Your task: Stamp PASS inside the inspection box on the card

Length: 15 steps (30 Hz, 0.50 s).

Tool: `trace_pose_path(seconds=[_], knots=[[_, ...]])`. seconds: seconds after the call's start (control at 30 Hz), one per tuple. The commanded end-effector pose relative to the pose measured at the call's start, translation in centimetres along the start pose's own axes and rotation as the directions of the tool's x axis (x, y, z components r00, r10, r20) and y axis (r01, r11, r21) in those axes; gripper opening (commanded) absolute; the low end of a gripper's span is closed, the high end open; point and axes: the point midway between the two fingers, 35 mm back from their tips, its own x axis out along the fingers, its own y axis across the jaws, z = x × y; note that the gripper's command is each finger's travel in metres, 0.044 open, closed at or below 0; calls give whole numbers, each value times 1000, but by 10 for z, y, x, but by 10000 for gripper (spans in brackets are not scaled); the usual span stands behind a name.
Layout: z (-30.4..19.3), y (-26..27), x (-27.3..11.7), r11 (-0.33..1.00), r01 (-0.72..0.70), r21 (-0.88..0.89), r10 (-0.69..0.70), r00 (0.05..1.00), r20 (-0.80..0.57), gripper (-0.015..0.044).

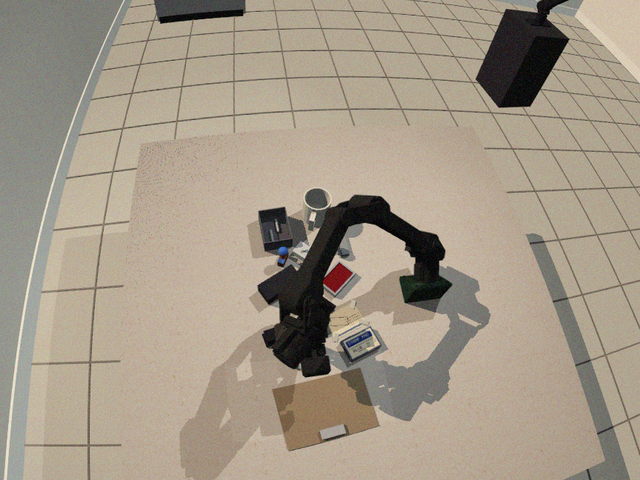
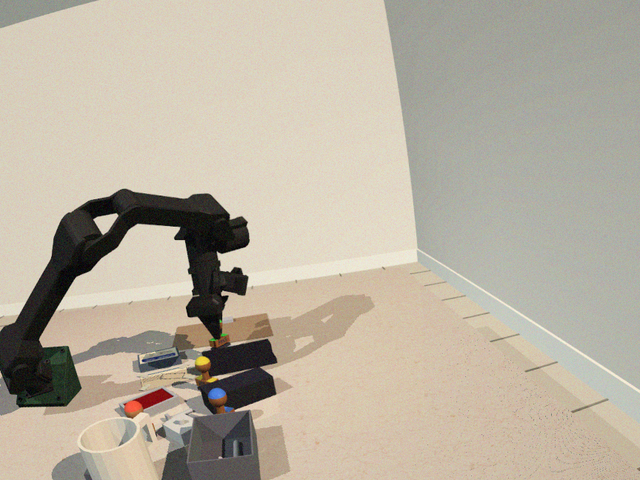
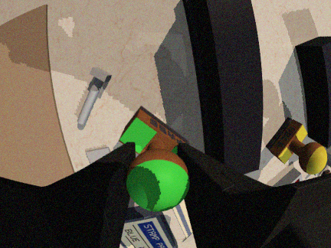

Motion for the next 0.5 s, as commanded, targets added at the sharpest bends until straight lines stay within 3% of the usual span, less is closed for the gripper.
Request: trace_pose_path(seconds=[0.0, 0.47], knots=[[0, 1, -3, 1000, -1, 2, 1, 1000, 1, 0], [0, 2, -10, 1000, 2, 2, -2, 1000, 3, 0]])
